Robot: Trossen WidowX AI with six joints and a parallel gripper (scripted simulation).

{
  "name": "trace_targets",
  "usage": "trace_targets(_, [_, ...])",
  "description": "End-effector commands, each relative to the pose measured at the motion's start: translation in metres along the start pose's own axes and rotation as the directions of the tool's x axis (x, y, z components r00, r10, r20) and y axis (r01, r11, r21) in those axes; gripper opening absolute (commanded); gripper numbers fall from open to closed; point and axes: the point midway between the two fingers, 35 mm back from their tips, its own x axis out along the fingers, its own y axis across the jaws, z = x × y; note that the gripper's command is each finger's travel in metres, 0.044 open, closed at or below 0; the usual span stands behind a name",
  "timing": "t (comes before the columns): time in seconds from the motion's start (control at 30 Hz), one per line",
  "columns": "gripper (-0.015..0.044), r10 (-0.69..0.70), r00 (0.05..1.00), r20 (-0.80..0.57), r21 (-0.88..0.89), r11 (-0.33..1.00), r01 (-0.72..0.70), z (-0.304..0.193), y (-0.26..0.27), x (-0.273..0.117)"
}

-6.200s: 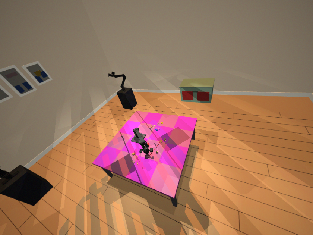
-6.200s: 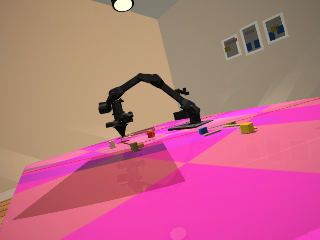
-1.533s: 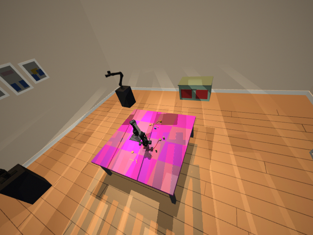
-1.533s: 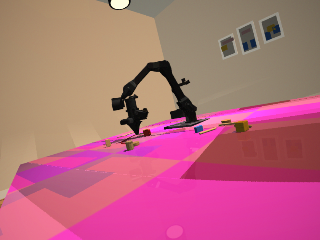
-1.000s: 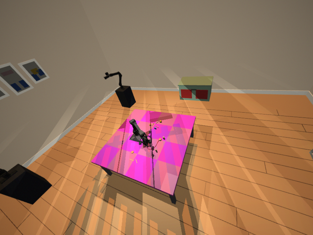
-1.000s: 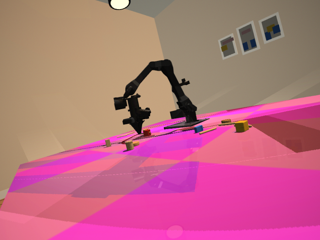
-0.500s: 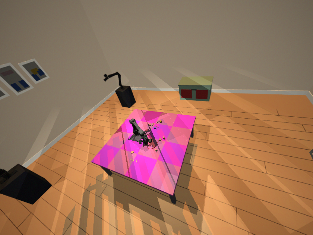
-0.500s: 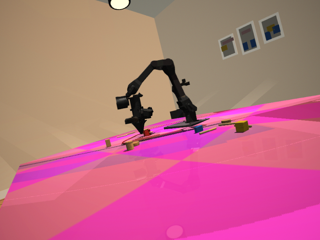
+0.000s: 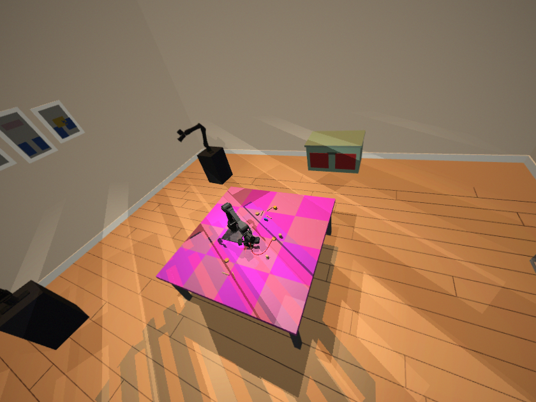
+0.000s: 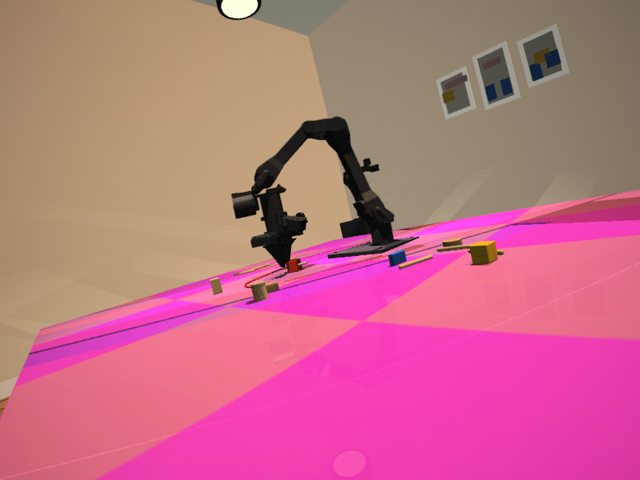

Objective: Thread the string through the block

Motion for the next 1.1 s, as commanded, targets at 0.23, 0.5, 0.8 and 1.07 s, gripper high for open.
trace_targets(0.23, [0.0122, -0.009, 1.0, -0.011, 0.0, 1.0, 0.009, -0.003, -0.001, -0.077])
trace_targets(0.5, [0.0122, -0.021, 1.0, -0.021, 0.415, 0.91, 0.028, 0.003, -0.003, -0.074])
trace_targets(0.8, [0.0122, -0.017, 1.0, -0.007, 0.96, 0.281, 0.011, 0.02, -0.004, -0.074])
trace_targets(1.07, [0.0122, -0.013, 1.0, 0.004, 0.958, -0.287, -0.007, 0.032, -0.003, -0.074])
